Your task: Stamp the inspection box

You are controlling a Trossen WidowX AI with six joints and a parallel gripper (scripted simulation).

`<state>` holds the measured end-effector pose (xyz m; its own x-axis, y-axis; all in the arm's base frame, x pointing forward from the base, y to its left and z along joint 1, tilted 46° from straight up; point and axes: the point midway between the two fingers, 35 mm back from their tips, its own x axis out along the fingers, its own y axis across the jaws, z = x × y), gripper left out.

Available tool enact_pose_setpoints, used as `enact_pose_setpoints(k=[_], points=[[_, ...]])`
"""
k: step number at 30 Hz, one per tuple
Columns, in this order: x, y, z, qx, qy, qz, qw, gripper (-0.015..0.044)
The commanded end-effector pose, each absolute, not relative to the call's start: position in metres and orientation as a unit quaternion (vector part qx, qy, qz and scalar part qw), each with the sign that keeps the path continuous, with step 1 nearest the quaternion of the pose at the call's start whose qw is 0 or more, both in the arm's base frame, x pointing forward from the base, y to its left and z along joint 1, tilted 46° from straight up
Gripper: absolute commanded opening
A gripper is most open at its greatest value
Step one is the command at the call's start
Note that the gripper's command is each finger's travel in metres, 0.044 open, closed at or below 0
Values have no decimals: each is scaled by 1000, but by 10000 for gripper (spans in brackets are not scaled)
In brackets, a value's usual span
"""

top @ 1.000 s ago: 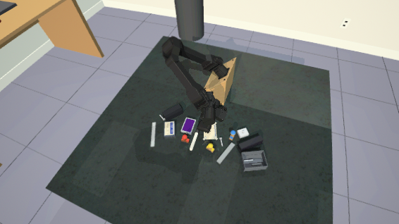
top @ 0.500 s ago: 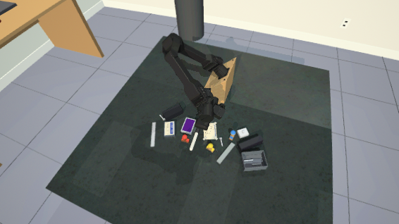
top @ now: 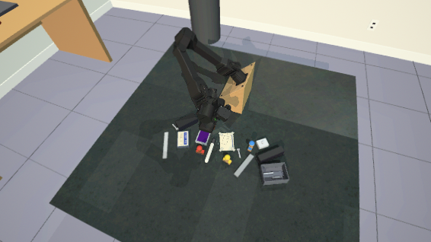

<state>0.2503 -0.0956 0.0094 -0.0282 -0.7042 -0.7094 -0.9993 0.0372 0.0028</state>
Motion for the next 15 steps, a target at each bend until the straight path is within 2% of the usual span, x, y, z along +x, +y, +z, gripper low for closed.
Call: enact_pose_setpoints(k=[1,15], points=[[242,-105,20,-641,666,267,272,0],[208,-137,53,-643,668,263,268,0]])
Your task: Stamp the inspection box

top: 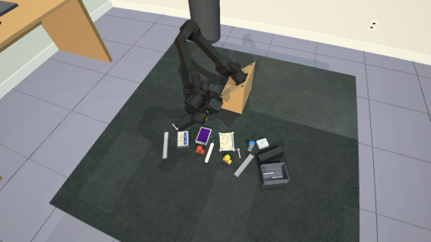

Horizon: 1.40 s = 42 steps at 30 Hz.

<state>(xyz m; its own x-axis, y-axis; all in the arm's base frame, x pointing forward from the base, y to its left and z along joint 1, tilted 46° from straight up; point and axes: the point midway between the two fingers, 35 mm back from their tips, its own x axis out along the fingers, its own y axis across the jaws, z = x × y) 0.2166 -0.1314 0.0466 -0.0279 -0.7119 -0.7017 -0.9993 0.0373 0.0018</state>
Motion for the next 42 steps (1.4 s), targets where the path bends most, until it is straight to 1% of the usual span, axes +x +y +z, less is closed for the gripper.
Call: enact_pose_setpoints(k=[1,8,42], points=[[205,-139,55,-643,669,262,267,0],[198,-144,59,-643,670,261,266,0],[198,-184,20,-642,670,261,266,0]])
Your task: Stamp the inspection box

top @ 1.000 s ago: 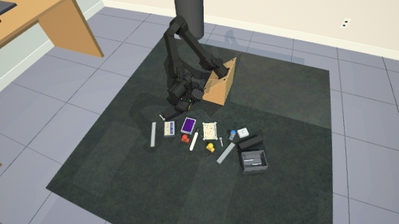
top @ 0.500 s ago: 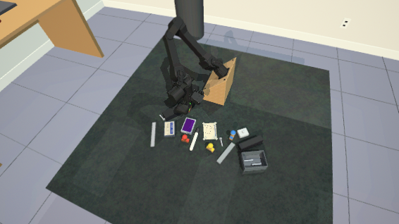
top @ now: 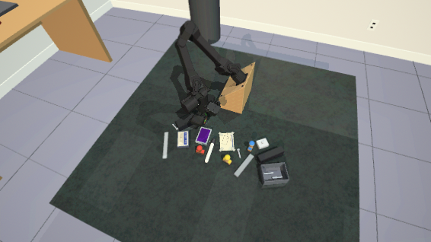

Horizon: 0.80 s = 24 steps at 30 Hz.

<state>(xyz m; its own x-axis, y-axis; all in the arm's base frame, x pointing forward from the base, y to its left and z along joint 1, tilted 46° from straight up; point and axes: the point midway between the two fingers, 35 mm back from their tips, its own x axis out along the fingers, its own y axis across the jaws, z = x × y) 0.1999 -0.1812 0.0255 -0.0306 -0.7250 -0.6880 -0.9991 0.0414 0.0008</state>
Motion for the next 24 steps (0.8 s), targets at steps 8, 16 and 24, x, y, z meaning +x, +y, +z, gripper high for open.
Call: enact_pose_setpoints(k=[8,16,24], points=[[196,-193,13,-643,670,260,264,0],[197,-193,16,-643,672,256,265,131],[197,-192,17,-643,671,256,265,268]])
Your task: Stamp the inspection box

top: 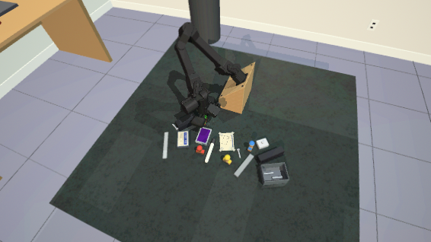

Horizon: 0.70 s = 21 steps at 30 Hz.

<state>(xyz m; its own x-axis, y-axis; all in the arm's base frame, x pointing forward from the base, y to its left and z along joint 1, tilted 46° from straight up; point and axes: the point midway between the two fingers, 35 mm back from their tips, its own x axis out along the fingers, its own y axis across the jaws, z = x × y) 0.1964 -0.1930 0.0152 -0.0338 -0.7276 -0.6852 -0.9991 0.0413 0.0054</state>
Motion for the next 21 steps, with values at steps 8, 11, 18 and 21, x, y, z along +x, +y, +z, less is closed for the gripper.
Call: enact_pose_setpoints(k=[8,11,18,21], points=[[204,-119,79,-641,669,264,270,268],[200,-106,95,-643,669,261,266,268],[200,-106,95,-643,669,261,266,268],[200,-106,95,-643,669,261,266,268]])
